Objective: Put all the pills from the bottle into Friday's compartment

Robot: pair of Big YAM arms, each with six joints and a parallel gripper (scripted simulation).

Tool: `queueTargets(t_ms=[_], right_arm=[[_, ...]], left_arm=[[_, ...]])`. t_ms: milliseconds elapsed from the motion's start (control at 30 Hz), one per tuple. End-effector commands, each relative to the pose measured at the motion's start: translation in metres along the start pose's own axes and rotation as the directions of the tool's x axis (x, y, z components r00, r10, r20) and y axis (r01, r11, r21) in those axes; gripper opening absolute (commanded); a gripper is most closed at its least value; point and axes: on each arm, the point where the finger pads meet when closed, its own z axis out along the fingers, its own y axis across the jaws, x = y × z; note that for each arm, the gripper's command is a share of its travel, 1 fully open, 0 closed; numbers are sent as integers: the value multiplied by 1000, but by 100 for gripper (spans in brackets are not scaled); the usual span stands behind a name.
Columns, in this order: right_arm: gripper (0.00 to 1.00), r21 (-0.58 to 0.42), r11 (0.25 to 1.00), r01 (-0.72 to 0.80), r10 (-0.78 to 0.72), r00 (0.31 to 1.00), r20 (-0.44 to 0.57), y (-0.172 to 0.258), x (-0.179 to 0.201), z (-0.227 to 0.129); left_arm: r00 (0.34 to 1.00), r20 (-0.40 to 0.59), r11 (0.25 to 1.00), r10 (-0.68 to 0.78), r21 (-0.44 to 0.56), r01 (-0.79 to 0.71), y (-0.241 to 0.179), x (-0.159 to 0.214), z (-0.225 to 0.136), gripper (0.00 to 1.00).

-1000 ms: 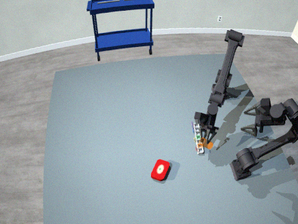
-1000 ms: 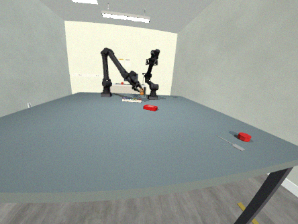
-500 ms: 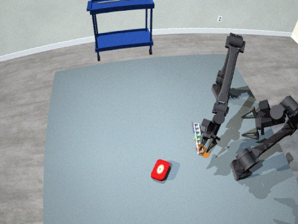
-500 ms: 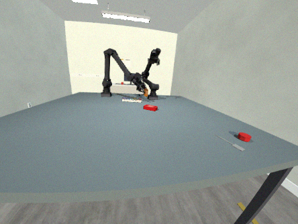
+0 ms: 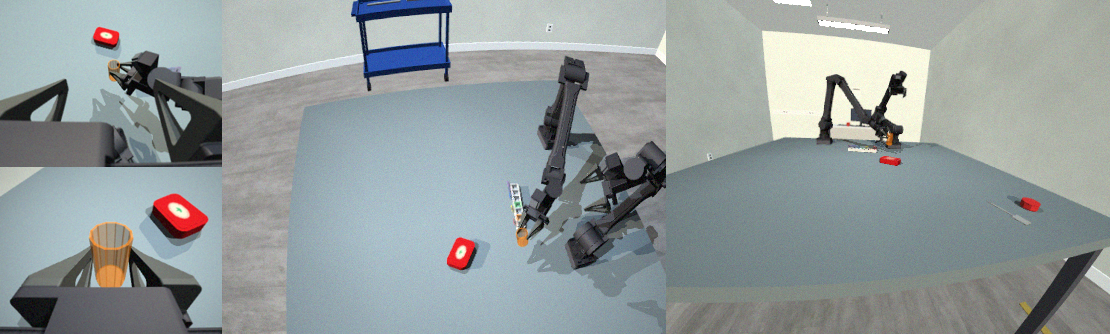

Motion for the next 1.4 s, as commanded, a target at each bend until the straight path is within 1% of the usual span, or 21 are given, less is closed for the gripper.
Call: queueTargets(t_ms=[0,200,400,567,600,633,1000,1067,1167,1300,1367], right_arm=[[36,-23,996,85,-81,986,143,35,-46,20],[36,31,987,158,-161,964,210,44,-50,35],[36,67,984,165,-176,952,249,48,-51,45],[36,75,984,161,-175,953,249,43,-53,46],[36,70,986,153,-167,950,265,45,-64,41],[36,68,986,152,-165,949,267,45,-66,40],[36,68,986,153,-165,949,267,45,-66,40],[36,68,987,145,-158,948,277,48,-91,37],[36,70,987,144,-158,949,272,48,-95,38],[36,73,987,145,-160,950,267,47,-94,38],[36,76,984,161,-174,955,238,42,-67,43]], left_arm=[[1000,26,999,-17,-47,18,4,-19,-19,100],[999,11,997,-37,-73,38,10,-18,-19,100],[999,3,995,-47,-87,47,13,-18,-19,100],[999,0,995,-51,-91,51,14,-17,-19,100],[999,-2,994,-53,-93,53,15,-17,-19,100],[998,-3,994,-55,-94,54,15,-17,-19,100],[998,-10,993,-63,-102,62,16,-17,-20,100],[998,-11,993,-64,-102,63,17,-16,-20,100],[998,-11,993,-65,-103,63,17,-16,-20,100],[998,-13,992,-67,-104,65,17,-16,-20,100],[998,-13,992,-68,-104,66,17,-16,-20,100]])
